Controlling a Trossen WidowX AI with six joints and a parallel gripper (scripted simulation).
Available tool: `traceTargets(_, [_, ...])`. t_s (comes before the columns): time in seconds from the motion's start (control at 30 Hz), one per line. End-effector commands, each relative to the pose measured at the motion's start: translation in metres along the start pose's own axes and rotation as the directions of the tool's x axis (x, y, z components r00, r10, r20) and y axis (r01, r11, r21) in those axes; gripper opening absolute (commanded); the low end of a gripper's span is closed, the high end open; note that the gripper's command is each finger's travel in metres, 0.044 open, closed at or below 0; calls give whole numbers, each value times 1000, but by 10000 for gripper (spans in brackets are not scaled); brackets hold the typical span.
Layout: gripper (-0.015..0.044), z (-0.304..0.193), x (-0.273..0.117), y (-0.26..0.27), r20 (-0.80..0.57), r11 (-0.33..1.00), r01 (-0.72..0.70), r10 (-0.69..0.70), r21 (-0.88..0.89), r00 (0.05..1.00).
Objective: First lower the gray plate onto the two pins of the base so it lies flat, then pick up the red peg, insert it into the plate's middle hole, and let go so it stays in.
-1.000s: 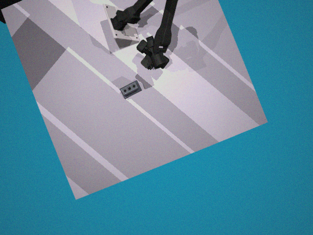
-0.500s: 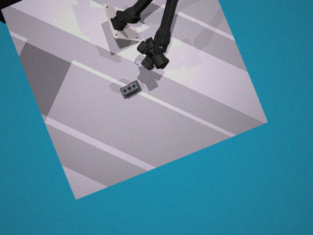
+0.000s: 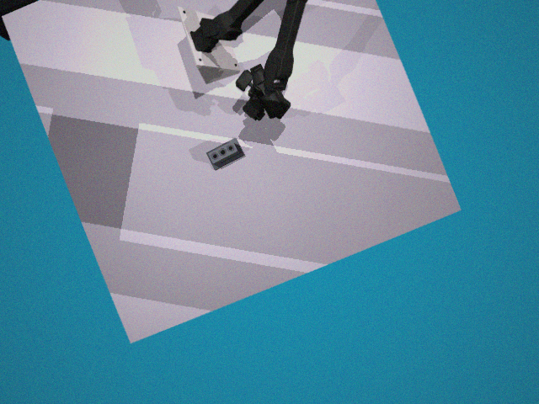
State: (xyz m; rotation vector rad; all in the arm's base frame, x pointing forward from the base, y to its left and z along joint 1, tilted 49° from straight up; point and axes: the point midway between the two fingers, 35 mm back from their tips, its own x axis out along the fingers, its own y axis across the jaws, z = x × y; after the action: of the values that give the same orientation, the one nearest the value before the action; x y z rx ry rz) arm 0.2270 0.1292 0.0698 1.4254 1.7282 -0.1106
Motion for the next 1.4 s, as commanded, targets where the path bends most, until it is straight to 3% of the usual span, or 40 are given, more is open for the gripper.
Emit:
traceTargets(0.0, [0, 0, 0, 0, -3, 1000, -1, 1, 3, 1000])
traceTargets(0.67, [0, 0, -2, 0, -1, 1000, -1, 1, 3, 1000])
traceTargets(1.37, [0, 10, -64, 2, 14, 1000, 10, -10, 4, 1000])
